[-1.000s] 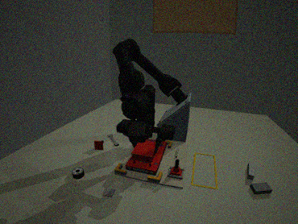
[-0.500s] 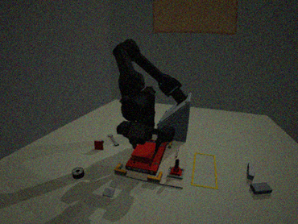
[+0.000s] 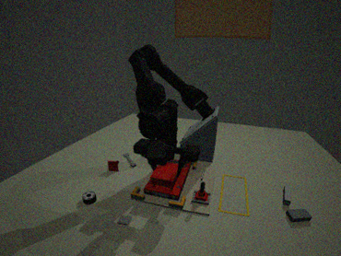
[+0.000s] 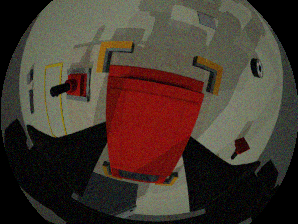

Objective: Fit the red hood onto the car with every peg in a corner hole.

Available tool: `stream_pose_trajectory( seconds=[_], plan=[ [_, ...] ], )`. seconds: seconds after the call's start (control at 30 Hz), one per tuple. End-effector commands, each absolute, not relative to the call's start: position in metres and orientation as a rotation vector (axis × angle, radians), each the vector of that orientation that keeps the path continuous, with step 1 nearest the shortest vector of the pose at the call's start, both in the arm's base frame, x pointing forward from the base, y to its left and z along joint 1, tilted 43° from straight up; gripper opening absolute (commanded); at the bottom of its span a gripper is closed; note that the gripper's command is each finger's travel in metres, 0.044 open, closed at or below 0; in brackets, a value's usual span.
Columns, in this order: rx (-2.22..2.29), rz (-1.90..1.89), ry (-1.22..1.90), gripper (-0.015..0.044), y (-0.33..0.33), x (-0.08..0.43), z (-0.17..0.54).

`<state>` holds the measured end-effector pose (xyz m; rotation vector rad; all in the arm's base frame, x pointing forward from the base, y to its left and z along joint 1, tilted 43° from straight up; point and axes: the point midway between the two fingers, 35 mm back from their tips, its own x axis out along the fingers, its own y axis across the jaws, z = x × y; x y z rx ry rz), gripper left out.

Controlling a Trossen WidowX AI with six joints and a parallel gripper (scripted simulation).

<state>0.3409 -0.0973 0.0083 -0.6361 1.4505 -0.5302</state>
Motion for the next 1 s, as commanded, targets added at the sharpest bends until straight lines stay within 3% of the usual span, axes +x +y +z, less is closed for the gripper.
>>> stream_pose_trajectory(
  seconds=[0.0, 0.97],
  plan=[
    [-0.635, -0.533, 1.452, 0.0000, -0.0977, 0.3402, 0.0087],
    [-0.635, -0.530, 1.448, 0.0000, -0.0956, 0.3393, 0.0113]
  ],
)
